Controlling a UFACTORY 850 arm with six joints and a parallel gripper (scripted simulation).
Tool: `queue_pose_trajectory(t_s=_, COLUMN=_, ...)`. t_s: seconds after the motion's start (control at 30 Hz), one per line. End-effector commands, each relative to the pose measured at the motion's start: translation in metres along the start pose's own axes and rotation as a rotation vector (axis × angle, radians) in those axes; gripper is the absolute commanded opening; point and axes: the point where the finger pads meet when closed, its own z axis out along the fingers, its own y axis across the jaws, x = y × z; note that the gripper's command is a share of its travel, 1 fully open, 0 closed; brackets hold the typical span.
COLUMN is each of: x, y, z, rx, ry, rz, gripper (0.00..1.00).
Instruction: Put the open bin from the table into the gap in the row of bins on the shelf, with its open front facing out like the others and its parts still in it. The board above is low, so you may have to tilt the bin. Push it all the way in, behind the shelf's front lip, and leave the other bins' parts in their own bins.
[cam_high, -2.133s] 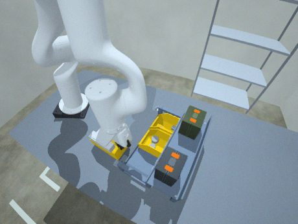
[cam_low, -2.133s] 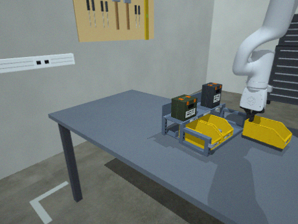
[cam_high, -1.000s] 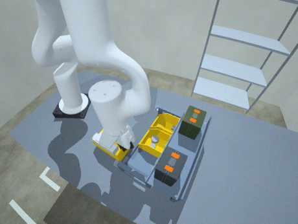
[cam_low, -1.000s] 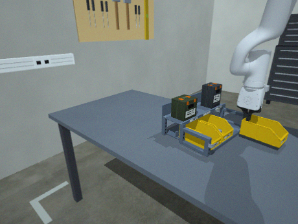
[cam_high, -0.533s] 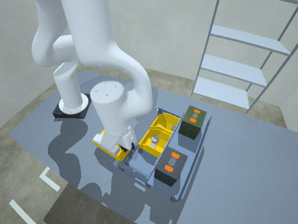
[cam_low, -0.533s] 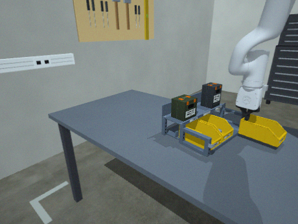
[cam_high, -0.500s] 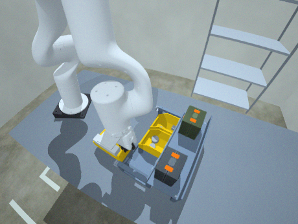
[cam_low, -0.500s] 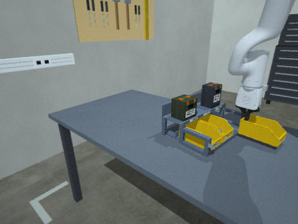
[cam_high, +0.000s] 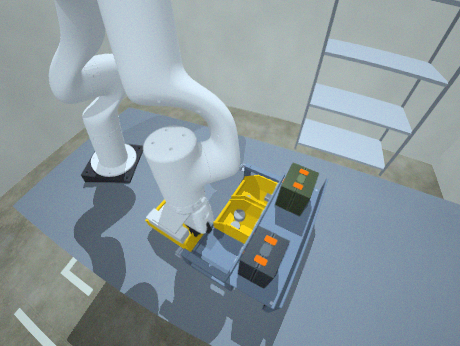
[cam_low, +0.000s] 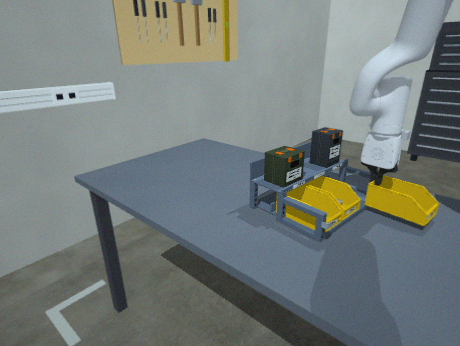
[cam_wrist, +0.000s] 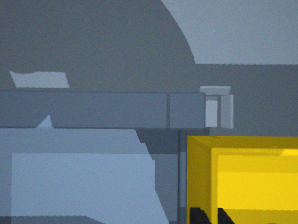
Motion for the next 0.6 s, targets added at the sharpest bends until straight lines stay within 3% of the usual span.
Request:
queue_pose_trajectory(t_s=0.0, x=0.0002, y=-0.0049, z=-0.0007, rx=0.002, ry=0.0, rz=0.0, gripper=0.0)
queue_pose_trajectory(t_s=0.57, x=0.0002, y=-0.0148, z=-0.0007, rx=0.002, ry=0.0, rz=0.0, gripper=0.0)
